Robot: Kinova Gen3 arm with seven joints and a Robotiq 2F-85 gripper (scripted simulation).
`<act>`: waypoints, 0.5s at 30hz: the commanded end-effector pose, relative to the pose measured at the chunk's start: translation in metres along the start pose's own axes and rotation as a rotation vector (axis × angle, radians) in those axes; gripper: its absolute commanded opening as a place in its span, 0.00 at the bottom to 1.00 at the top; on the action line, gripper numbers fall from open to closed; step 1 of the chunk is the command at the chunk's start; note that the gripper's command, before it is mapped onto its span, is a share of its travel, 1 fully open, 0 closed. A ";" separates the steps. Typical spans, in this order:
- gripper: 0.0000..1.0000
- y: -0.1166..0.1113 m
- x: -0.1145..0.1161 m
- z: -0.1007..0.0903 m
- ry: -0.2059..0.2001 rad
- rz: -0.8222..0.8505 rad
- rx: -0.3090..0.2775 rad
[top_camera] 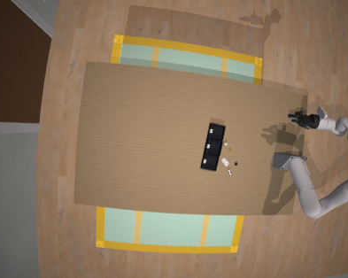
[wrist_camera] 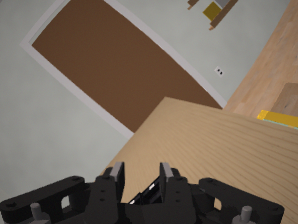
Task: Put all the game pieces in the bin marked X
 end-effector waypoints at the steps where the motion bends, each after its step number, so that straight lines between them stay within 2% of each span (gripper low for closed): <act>1: 0.09 -0.007 -0.012 0.005 0.034 -0.109 -0.045; 7: 0.09 -0.013 -0.029 0.021 0.076 -0.380 -0.167; 8: 0.09 -0.012 -0.035 0.028 0.080 -0.425 -0.188; 10: 0.09 -0.015 -0.038 0.030 0.088 -0.515 -0.231; 12: 0.09 -0.015 -0.038 0.030 0.088 -0.515 -0.231; 15: 0.09 -0.016 -0.047 0.039 0.093 -0.649 -0.298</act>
Point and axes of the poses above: the point where the finger pads meet when closed, its own z axis out along the fingers, its own x axis across the jaws, y = z × x, the point moved 9 cm from there along -z, back along the fingers, and after that the axes turned 10 degrees about z, right-handed, at the moved point
